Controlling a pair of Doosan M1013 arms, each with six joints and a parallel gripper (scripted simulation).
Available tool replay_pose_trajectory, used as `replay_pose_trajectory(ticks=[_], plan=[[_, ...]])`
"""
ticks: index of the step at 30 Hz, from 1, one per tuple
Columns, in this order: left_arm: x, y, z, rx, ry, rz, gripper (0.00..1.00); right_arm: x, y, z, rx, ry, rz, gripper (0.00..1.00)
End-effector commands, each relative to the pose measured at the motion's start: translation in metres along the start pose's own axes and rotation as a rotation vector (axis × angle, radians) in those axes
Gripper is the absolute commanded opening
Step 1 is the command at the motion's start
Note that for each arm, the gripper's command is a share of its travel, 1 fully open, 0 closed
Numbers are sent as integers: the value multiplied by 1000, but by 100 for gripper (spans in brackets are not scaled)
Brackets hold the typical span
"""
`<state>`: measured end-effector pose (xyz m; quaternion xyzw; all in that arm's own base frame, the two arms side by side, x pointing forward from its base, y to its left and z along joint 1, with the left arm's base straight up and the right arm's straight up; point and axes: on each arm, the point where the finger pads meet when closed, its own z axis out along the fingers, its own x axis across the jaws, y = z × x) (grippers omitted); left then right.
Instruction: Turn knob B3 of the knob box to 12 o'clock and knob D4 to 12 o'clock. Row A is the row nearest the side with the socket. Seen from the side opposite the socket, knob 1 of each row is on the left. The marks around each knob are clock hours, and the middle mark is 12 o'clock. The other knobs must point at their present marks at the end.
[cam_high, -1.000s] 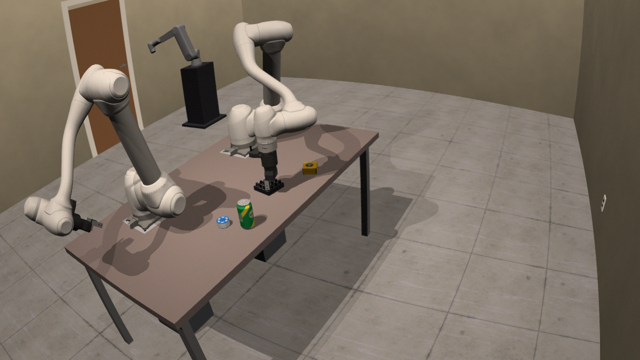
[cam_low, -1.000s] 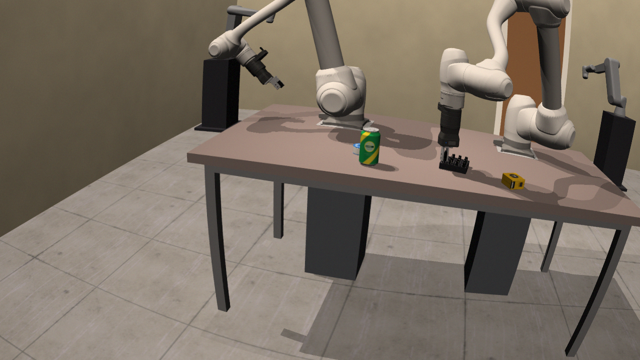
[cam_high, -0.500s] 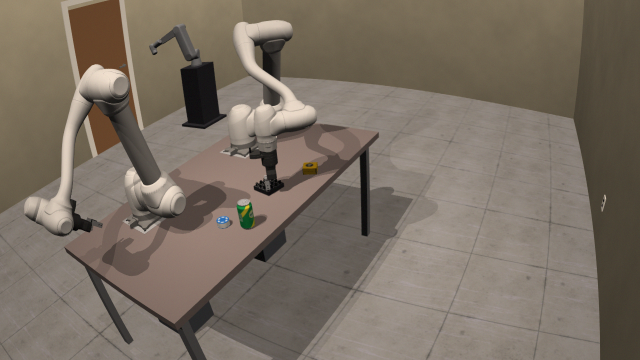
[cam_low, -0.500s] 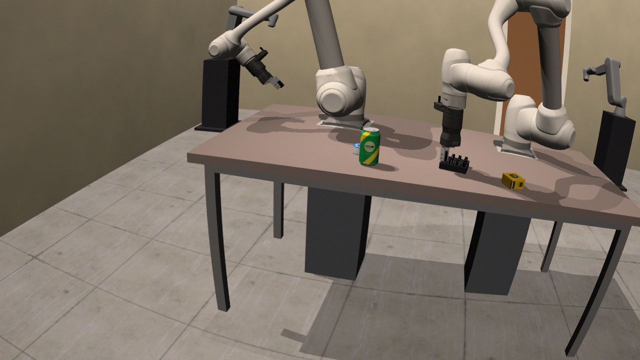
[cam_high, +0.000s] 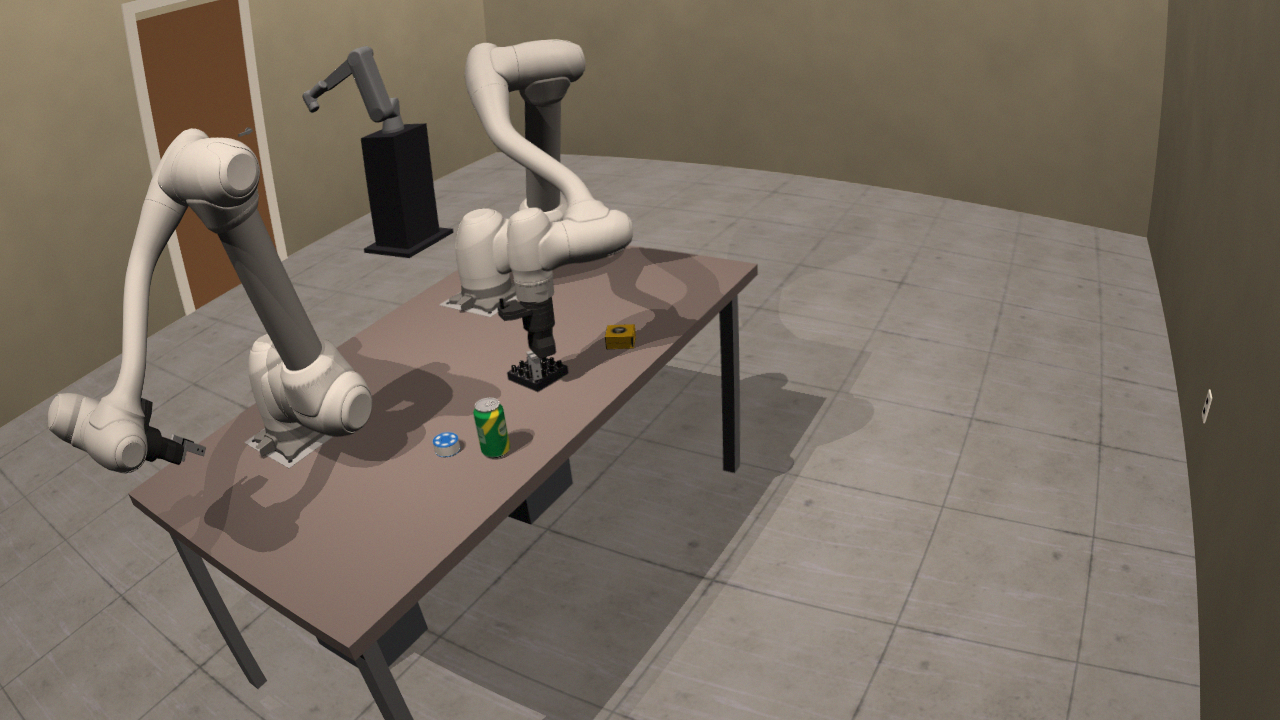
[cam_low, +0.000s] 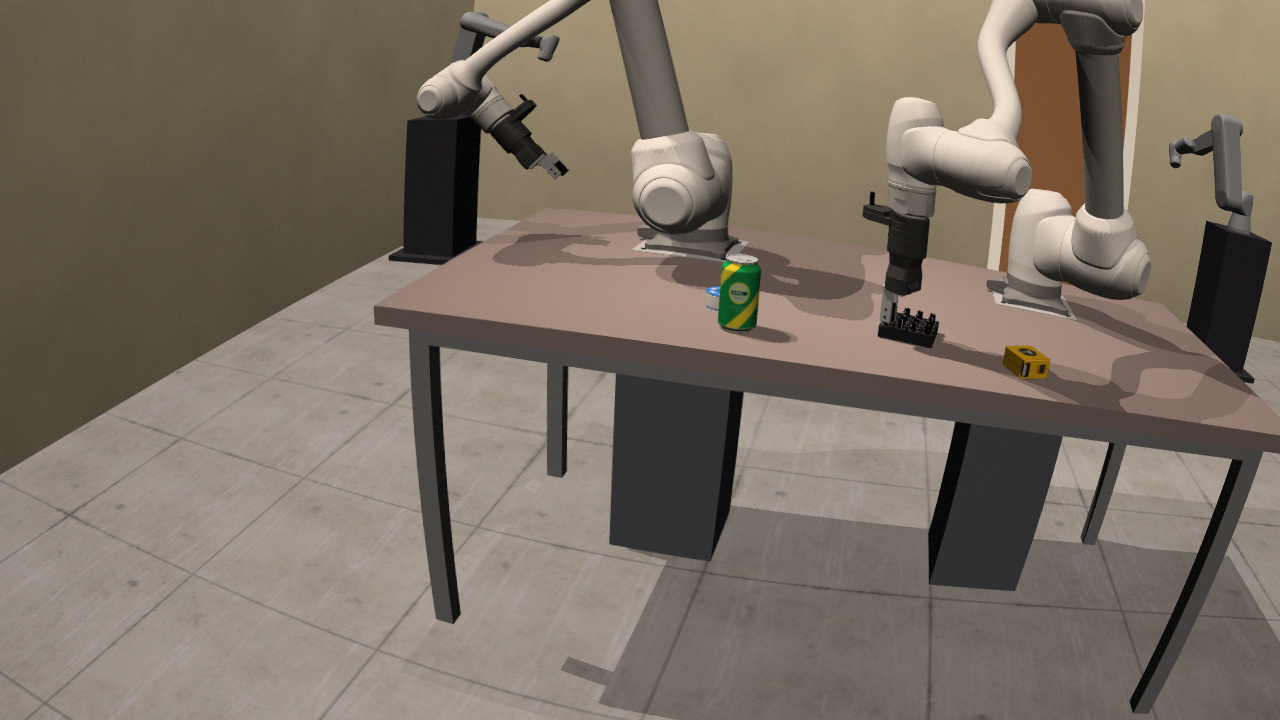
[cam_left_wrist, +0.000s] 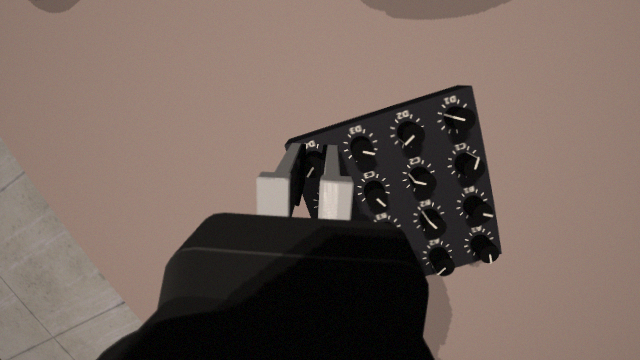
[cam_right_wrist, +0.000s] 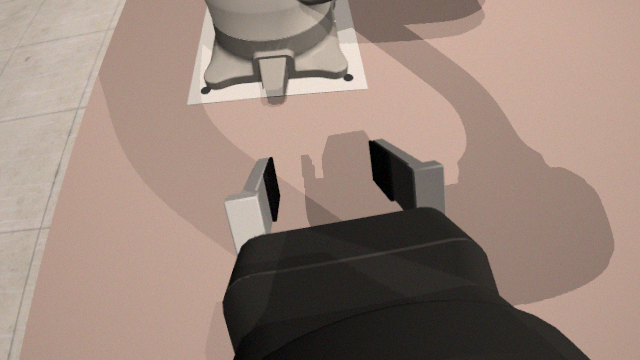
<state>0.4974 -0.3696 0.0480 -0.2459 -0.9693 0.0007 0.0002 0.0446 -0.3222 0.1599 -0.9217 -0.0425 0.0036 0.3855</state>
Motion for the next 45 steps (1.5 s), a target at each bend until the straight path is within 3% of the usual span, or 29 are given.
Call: replay_pose_trajectory(ticks=[1,23,45], plan=[[1,0,0,-3,-4,-88,30,1,1,1,-7,11,-5,100],[1,0,1,-3,-3,-371,30,1,1,1,-7,11,-5,100],[0,0,0,-2,-4,-418,30,1,1,1,-7,11,-5,100]])
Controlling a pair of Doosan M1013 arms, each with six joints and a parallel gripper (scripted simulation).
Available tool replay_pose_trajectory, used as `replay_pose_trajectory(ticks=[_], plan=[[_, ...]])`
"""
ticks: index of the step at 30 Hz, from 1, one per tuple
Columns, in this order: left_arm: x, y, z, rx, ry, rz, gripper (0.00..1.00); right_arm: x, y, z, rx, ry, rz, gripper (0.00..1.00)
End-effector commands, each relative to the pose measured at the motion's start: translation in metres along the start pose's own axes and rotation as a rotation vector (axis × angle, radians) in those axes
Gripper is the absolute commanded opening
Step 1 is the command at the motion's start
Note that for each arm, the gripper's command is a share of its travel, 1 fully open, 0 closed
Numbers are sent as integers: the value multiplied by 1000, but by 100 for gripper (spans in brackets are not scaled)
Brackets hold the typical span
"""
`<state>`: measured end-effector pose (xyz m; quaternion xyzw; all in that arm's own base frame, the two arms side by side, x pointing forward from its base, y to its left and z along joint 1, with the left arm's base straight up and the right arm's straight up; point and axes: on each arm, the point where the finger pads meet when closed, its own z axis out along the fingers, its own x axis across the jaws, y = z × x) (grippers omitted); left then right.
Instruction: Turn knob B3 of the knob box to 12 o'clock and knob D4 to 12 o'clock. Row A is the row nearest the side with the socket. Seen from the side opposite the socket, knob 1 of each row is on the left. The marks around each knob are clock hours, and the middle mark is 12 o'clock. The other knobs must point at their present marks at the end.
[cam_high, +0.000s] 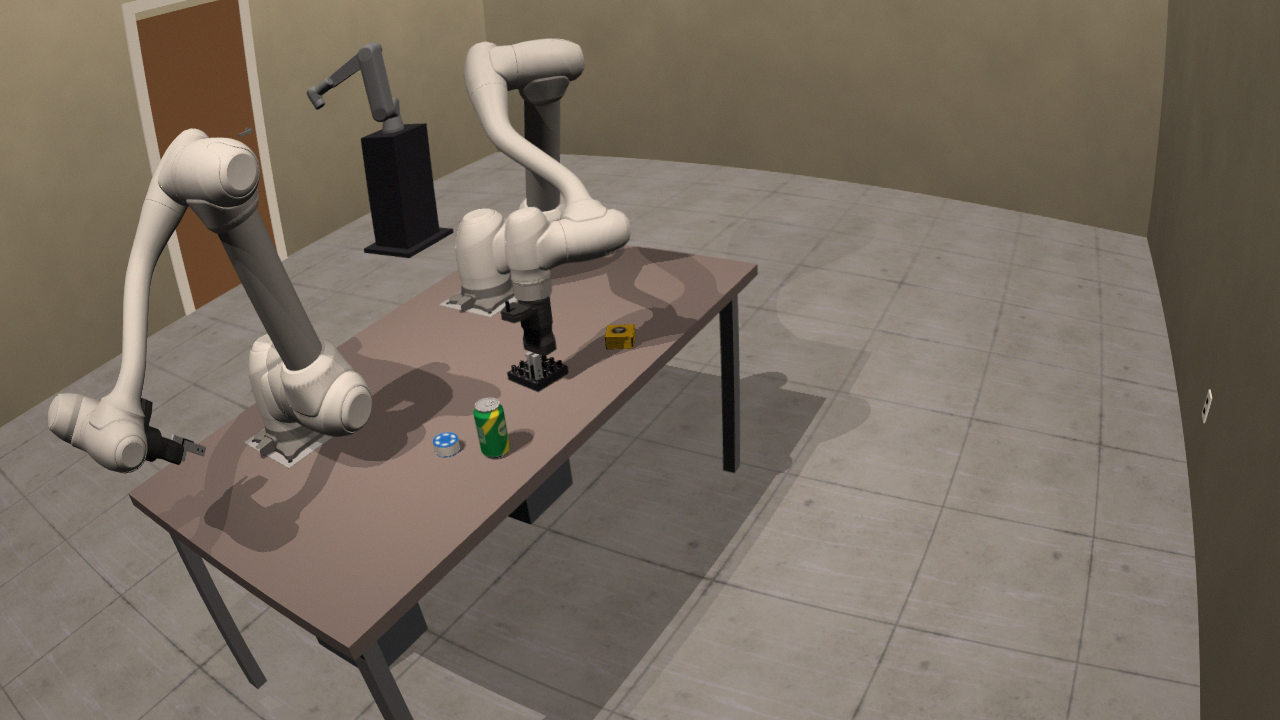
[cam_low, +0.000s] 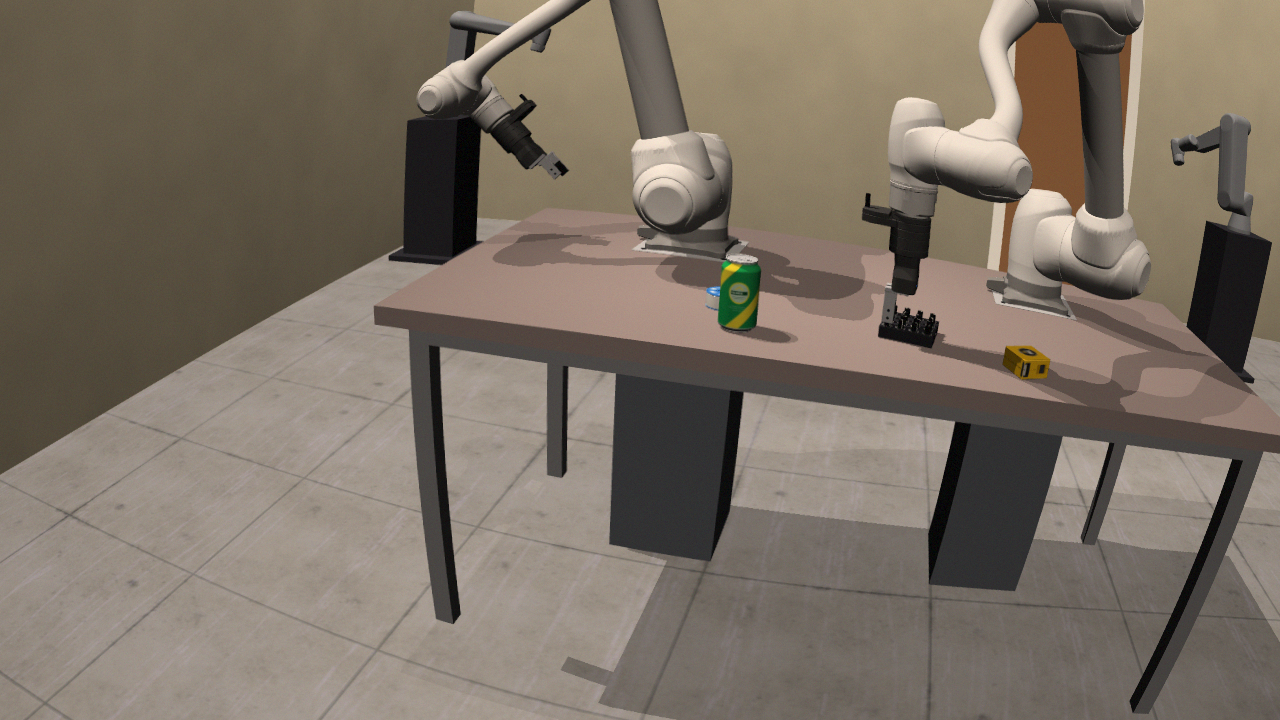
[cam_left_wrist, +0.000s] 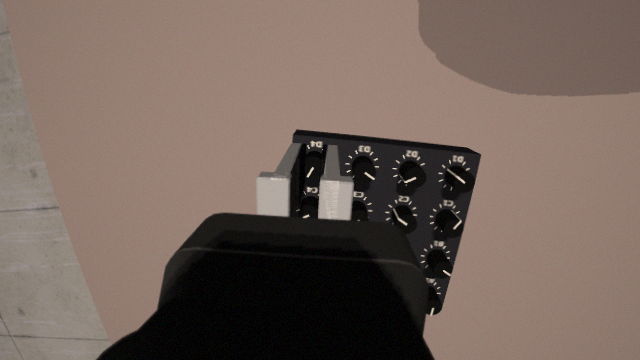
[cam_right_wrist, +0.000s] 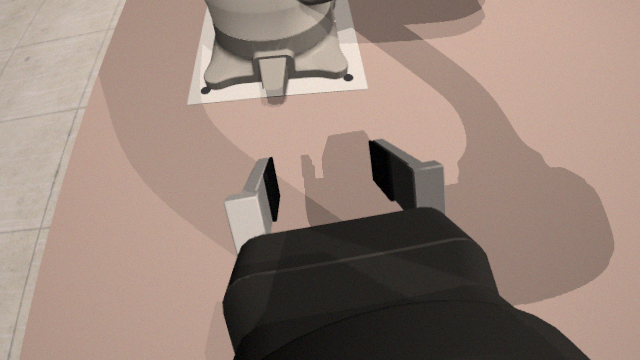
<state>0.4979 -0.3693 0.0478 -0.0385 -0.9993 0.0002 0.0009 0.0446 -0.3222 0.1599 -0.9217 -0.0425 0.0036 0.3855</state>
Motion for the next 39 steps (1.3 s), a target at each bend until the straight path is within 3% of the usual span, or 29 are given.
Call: replay_pose_trajectory(ticks=[1,3,4,21,31,39], plan=[[1,-1,0,0,-6,2,30,1,1,1,-7,11,-5,100],[1,-1,0,0,-6,2,30,1,1,1,-7,11,-5,100],[1,-1,0,0,-6,2,46,1,1,1,-7,11,-5,100],[1,-1,0,0,-5,2,46,1,1,1,-7,11,-5,100],[-1,-2,-37,0,-6,2,46,1,1,1,-7,11,-5,100],[1,-1,-39,-2,-2,2,46,1,1,1,-7,11,-5,100]])
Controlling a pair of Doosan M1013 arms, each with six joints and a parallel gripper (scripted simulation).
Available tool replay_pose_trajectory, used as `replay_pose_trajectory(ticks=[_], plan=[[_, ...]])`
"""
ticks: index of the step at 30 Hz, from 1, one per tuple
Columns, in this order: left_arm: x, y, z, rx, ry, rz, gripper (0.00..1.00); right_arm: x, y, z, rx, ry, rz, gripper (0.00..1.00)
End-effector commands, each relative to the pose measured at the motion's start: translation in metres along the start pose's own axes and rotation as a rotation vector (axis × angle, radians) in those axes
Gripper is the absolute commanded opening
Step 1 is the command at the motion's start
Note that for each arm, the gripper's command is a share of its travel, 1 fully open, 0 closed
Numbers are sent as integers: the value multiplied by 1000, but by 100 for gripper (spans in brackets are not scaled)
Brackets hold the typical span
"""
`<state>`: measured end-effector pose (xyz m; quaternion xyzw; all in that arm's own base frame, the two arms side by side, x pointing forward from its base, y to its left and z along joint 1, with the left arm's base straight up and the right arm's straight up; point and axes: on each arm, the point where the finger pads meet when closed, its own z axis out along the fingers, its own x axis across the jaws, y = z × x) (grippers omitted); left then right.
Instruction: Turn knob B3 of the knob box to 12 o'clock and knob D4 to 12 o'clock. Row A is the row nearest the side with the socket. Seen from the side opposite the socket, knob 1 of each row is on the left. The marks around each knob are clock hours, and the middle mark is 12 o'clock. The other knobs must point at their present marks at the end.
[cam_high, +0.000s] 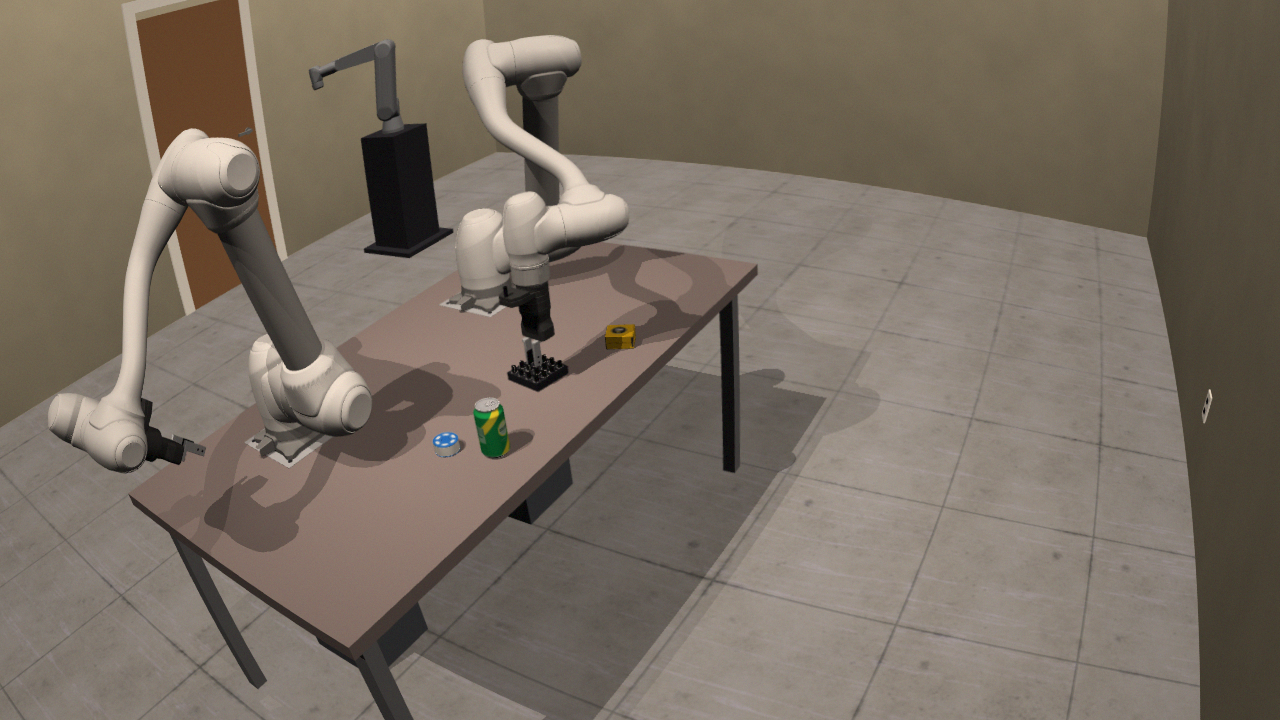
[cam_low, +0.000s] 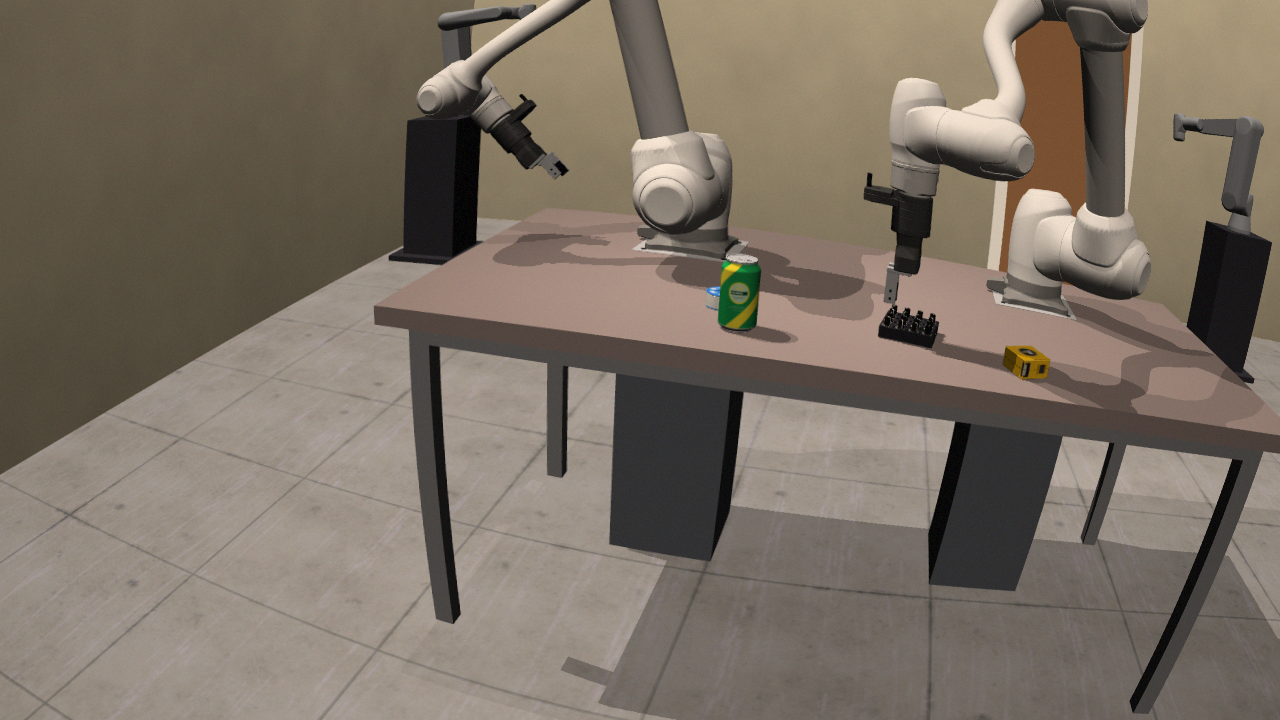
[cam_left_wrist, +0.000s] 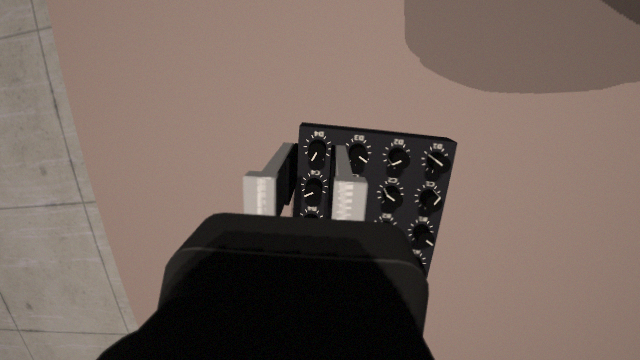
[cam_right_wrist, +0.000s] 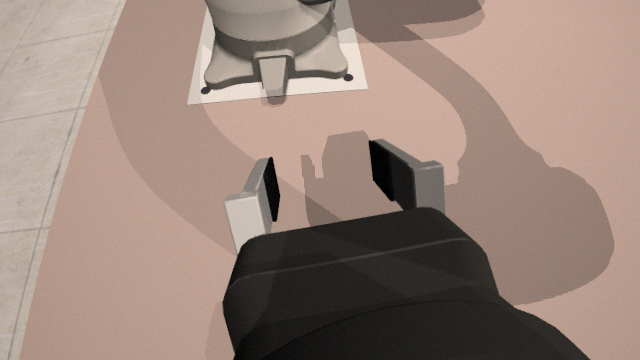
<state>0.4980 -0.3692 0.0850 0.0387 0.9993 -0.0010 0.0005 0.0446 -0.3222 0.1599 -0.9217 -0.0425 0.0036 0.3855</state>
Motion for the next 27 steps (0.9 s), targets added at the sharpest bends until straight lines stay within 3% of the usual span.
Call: replay_pose_trajectory(ticks=[1,11,27], plan=[[1,-1,-2,-4,2,1,46,1,1,1,-7,11,-5,100],[2,-5,-3,-3,3,196,46,1,1,1,-7,11,-5,100],[7,-8,-10,1,4,800,46,1,1,1,-7,11,-5,100]])
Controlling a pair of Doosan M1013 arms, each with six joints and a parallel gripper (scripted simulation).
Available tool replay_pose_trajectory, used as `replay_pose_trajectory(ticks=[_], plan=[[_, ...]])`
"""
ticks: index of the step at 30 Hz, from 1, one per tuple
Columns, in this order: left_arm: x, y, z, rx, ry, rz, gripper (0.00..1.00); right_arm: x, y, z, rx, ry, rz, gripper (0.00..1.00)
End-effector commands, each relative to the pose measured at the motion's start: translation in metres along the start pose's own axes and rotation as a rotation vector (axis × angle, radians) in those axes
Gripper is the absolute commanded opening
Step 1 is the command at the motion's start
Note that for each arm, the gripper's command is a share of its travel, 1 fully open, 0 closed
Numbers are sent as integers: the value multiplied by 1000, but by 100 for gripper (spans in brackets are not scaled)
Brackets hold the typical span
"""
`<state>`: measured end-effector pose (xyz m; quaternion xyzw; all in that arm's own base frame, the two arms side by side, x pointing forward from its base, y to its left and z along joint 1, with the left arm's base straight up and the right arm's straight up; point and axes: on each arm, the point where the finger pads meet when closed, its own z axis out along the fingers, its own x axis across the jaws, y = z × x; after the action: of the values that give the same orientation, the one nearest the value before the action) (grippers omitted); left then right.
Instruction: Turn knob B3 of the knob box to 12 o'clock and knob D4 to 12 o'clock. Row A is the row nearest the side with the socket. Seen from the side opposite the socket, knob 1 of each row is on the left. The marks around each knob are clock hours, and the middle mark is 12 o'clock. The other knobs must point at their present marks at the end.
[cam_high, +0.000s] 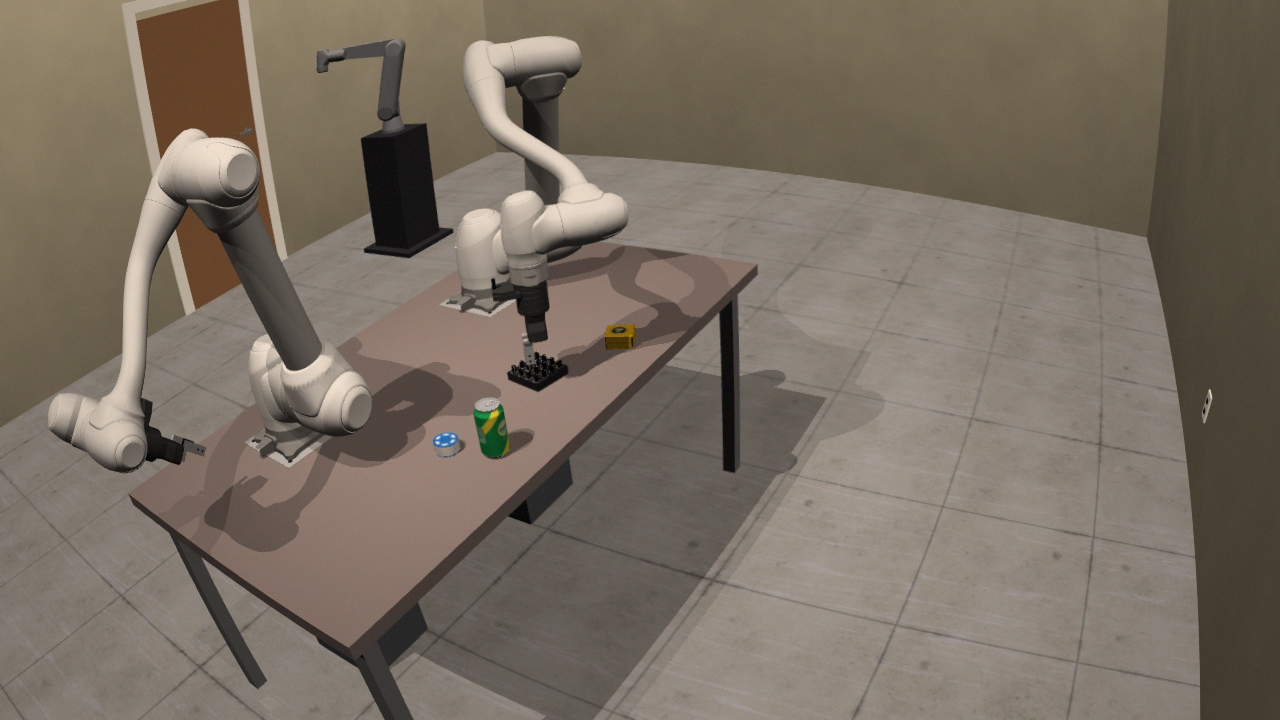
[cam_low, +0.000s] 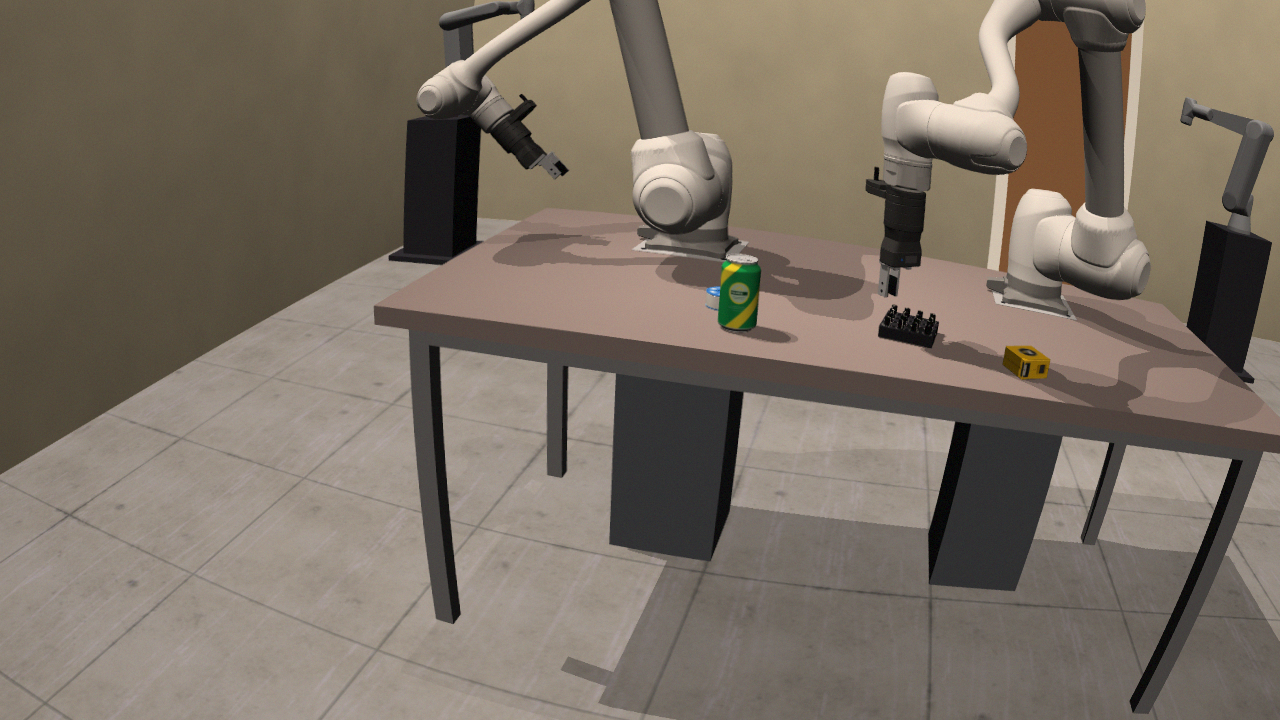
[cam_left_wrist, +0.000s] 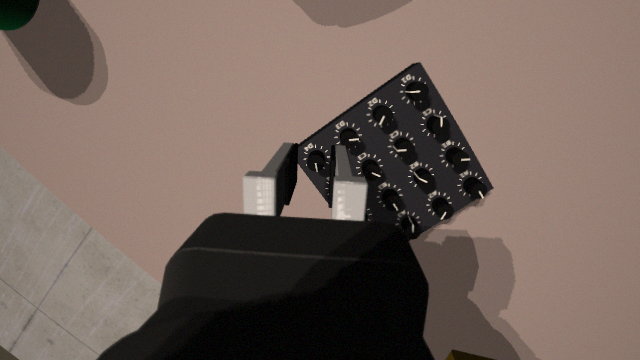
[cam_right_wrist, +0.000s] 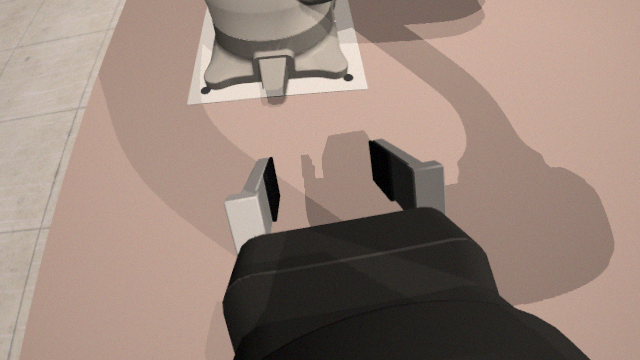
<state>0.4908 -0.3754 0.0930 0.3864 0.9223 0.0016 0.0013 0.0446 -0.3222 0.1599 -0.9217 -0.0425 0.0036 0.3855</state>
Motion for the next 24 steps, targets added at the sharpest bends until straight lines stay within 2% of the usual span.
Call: replay_pose_trajectory(ticks=[1,2,16,18,24], plan=[[-1,-1,-2,7,2,84,46,1,1,1,-7,11,-5,100],[-1,-1,-3,7,2,180,46,1,1,1,-7,11,-5,100],[0,2,-9,7,0,696,46,1,1,1,-7,11,-5,100],[0,2,-9,7,0,696,46,1,1,1,-7,11,-5,100],[-2,5,-12,7,-2,965,46,1,1,1,-7,11,-5,100]])
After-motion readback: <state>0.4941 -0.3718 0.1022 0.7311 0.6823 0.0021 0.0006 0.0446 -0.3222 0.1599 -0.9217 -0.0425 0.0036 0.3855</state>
